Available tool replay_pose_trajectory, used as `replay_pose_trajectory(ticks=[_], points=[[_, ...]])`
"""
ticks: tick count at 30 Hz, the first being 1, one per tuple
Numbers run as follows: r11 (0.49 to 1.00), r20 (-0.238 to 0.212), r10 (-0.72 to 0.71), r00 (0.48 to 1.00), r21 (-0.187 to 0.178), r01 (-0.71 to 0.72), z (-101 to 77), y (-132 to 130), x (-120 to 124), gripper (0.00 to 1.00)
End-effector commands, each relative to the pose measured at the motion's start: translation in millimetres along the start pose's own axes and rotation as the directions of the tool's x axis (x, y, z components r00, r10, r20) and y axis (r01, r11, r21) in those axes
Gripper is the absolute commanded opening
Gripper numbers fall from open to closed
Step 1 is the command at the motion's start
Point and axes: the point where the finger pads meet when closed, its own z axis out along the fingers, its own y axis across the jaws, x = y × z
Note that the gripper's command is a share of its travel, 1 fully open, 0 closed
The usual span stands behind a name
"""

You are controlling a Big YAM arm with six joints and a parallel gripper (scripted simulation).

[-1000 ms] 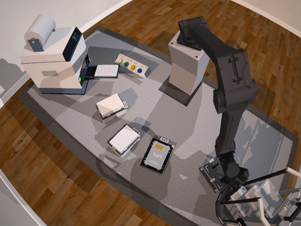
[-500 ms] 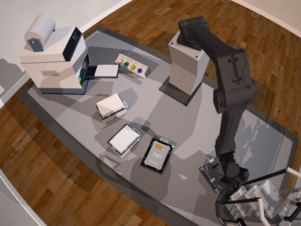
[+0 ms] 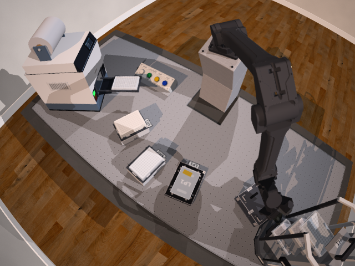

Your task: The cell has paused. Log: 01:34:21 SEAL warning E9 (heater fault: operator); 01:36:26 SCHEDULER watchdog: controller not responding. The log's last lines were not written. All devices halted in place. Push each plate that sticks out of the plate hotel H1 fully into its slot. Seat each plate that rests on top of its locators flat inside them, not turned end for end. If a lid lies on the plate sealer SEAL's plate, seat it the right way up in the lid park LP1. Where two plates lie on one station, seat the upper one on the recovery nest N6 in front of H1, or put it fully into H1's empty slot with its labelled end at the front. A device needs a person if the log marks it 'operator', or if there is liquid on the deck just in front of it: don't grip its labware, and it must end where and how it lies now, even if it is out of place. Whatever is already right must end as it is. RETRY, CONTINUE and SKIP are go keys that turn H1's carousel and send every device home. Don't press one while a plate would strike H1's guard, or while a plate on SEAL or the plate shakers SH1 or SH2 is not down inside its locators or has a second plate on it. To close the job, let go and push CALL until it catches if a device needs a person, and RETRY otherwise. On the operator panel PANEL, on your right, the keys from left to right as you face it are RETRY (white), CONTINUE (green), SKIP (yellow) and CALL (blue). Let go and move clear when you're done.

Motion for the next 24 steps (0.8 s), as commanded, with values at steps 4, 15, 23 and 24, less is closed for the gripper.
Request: replay_pose_trajectory(ticks=[4, 15, 23, 24], points=[[1.0, 0.028, -0.012, 1.0, 0.021, 0.011, -10.6, -12, -6, 0.0], [1.0, 0.036, -0.016, 0.999, 0.022, 0.015, -23.3, -12, -5, 0.0], [1.0, 0.037, -0.017, 0.999, 0.022, 0.016, -34.8, -12, 1, 0.0], [1.0, 0.037, -0.017, 0.999, 0.02, 0.016, -36.1, -11, 2, 0.0]])
